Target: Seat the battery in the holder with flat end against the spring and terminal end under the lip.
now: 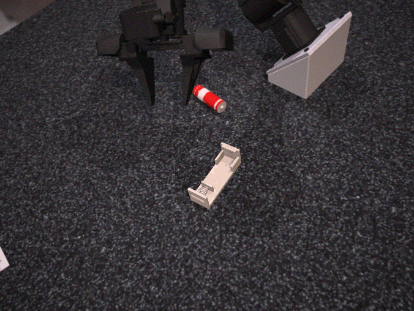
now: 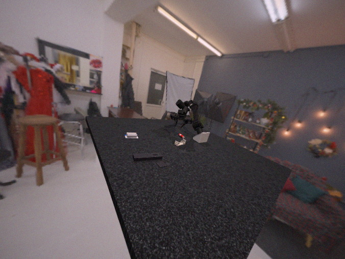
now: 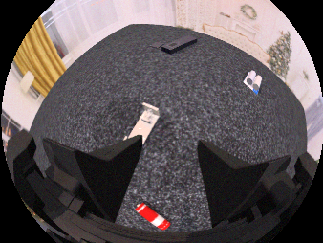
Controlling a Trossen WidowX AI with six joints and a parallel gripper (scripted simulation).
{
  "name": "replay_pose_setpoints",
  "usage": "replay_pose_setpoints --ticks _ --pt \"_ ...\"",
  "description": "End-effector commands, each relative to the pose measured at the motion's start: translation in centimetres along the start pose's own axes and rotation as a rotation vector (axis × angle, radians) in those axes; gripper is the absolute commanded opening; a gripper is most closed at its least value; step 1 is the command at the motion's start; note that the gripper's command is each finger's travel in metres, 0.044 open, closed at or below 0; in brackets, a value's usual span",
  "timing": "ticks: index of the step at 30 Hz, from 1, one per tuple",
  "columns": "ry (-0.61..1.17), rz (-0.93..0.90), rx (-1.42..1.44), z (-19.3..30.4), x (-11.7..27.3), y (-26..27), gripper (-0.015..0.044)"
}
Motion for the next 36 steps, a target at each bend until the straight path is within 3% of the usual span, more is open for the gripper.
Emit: replay_pose_setpoints --ticks 1,5,36 --pt "0.495 -0.151 0.588 7.8 0.2 2.3 0.0241" --pt "0.720 -0.274 0.916 10.9 1.8 2.1 0.0241" --pt "0.716 -0.275 0.916 12.6 -0.3 1.9 0.0241"
Point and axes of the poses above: the point midway between the two fingers, 35 mm back from their tips, its own x axis back along the fingers, its own y axis across the jaws, z = x × y, the point moved 1 cm from there along x, back along the fingers
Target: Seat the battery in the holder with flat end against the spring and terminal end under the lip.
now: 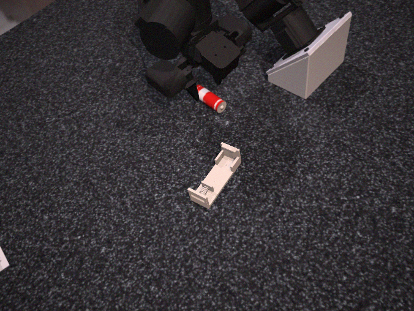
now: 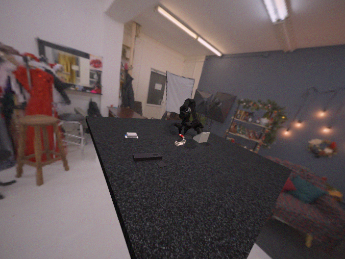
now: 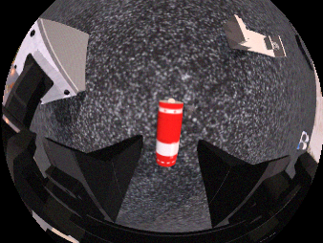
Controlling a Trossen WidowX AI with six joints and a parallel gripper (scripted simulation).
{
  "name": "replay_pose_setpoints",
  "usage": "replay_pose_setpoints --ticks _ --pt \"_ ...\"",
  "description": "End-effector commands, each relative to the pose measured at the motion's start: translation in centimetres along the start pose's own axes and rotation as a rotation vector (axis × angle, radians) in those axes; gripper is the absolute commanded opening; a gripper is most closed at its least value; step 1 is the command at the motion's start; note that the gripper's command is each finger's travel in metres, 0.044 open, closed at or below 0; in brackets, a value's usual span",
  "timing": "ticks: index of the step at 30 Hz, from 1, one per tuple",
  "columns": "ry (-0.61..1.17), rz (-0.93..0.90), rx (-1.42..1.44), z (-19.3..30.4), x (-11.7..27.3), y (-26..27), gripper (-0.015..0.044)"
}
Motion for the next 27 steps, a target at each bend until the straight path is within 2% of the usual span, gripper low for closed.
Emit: replay_pose_setpoints --ticks 1,16,21,27 --pt "0.004 0.000 0.006 0.0 -0.7 0.1 0.0241" --pt "0.010 0.000 0.005 0.2 -2.9 0.2 0.0241" --pt "0.010 0.000 0.005 0.2 -2.9 0.2 0.0110" --pt "0.010 0.000 0.005 0.2 -2.9 0.2 0.0079"
Point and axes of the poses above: the point midway between the two fingers, 35 mm back from their tips, its own x axis back along the fingers, its own y axis across the jaws, z = x × y, the point moved 1 cm from there along x, back along the fingers
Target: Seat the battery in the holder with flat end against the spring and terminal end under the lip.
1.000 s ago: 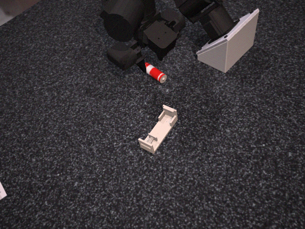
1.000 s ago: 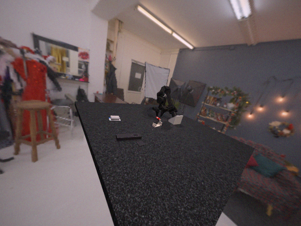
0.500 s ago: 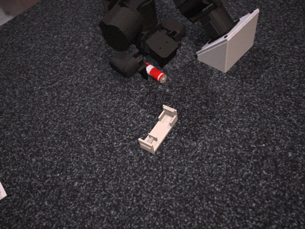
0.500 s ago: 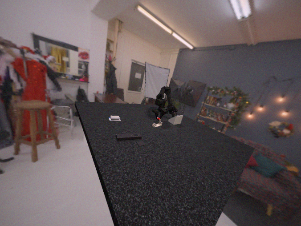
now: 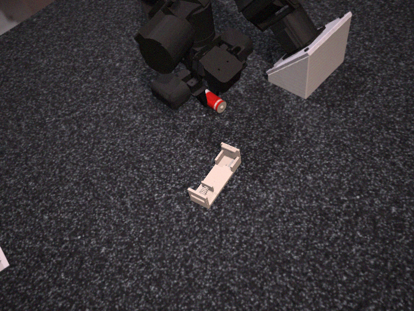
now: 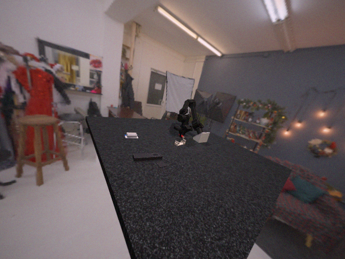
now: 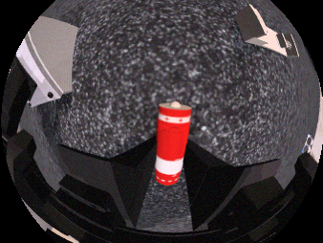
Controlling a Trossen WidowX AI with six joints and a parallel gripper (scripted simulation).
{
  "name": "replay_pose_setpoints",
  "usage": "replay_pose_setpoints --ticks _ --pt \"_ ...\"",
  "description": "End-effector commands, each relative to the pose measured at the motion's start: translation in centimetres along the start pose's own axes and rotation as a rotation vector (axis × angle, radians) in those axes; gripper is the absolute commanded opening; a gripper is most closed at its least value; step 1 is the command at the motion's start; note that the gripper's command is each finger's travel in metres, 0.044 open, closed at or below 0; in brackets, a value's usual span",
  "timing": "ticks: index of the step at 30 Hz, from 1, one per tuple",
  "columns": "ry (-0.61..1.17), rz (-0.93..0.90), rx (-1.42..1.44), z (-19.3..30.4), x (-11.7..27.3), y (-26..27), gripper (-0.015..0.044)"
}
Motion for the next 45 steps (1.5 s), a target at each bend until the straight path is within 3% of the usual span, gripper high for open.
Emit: replay_pose_setpoints --ticks 1,5,13,18,45 --pt "0.003 0.002 0.004 0.0 0.0 0.0 0.0079" --pt "0.001 0.002 0.004 0.0 0.4 -0.1 0.0079" --pt "0.000 0.001 0.005 0.0 4.9 0.0 0.0079" --pt "0.000 0.001 0.040 -0.2 5.1 -0.3 0.0079" --pt "-0.002 0.009 1.524 -10.7 7.8 -9.5 0.0079"
Point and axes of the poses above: the point midway between the two fingers, 35 mm back from their tips, its own x axis back along the fingers, its own y axis across the jaws, z = x × y, the point moved 1 cm from there along x, back along the fingers
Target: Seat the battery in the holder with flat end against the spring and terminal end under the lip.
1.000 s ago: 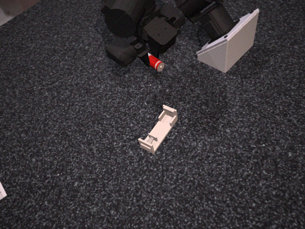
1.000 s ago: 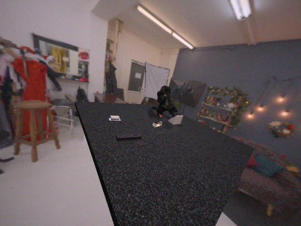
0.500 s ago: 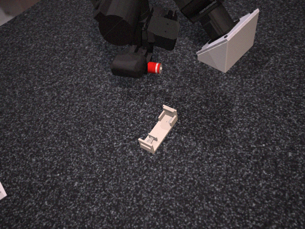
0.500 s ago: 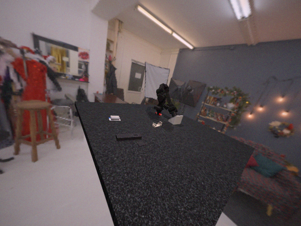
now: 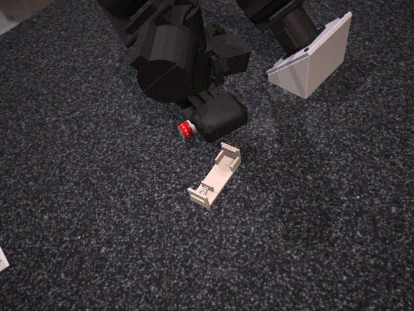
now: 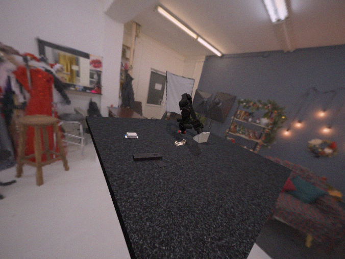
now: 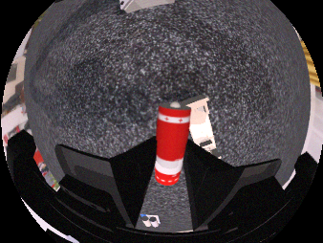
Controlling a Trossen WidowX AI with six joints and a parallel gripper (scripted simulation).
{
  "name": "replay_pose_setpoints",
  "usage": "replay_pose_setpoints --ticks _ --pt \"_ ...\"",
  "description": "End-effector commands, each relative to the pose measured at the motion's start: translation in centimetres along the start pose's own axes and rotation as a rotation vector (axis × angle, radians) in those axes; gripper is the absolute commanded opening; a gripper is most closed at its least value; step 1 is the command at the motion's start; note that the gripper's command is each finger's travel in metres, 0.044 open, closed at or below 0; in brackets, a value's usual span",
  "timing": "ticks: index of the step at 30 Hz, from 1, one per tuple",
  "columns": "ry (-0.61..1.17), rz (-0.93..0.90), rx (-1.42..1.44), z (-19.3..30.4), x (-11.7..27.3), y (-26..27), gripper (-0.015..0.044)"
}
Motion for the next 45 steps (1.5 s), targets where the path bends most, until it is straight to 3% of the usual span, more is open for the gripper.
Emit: replay_pose_setpoints --ticks 1,7,15,28,45 --pt "0.000 0.005 0.223 0.6 0.1 -2.3 0.0079" --pt "0.002 0.000 0.472 1.1 0.0 -4.9 0.0079" --pt "-0.007 -0.007 0.477 1.1 -0.1 -4.8 0.0079" --pt "-0.250 -0.067 0.458 0.8 -4.0 -4.6 0.0079" --pt "-0.339 -0.090 0.454 1.2 -4.6 -4.8 0.0079"
Point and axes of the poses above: the point midway between the two fingers, 35 mm back from their tips, its own x axis back along the fingers, its own y axis across the jaws, z = x × y, the point moved 1 cm from there along x, back along the fingers
